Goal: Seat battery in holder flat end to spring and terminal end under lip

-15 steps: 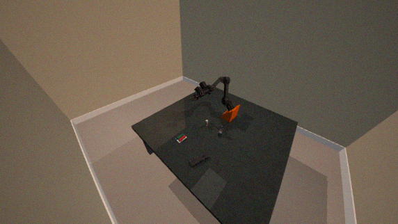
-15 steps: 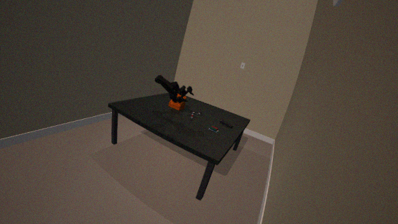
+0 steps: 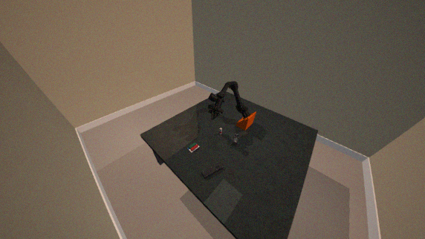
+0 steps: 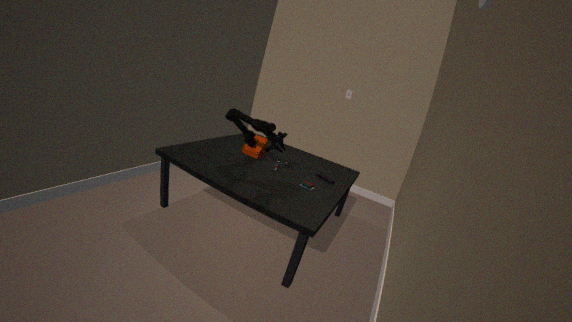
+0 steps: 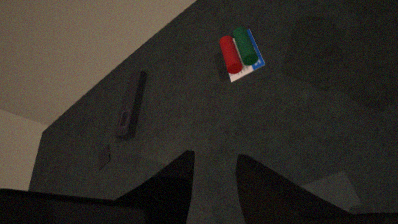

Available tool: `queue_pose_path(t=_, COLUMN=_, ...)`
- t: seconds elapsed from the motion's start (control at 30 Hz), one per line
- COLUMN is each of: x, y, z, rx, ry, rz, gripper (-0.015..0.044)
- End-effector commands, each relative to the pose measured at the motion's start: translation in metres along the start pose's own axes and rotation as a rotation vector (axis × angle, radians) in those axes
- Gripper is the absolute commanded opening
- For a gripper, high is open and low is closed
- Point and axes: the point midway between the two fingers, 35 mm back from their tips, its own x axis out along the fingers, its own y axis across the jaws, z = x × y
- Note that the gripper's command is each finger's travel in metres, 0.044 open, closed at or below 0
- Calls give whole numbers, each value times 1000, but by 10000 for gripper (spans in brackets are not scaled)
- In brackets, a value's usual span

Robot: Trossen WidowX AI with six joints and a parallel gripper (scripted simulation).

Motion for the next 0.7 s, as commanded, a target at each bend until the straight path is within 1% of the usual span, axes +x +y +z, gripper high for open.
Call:
queue_pose_path(t=0.0, x=25, y=29, z=-68, rx=-269, ry=453, rz=-126, gripper=0)
queue_pose_path(t=0.13, x=22, y=38, z=-98, rx=-509, ry=682, rz=-228, gripper=0)
queue_pose_path(t=0.3, x=13, y=46, z=-115, rx=-830, ry=883, rz=-354, gripper=0)
queue_pose_path(t=0.37, x=12, y=47, z=-116, rx=-874, ry=903, rz=-370, gripper=0)
queue_pose_path(t=0.67, x=12, y=47, z=-116, rx=-874, ry=903, rz=-370, gripper=0)
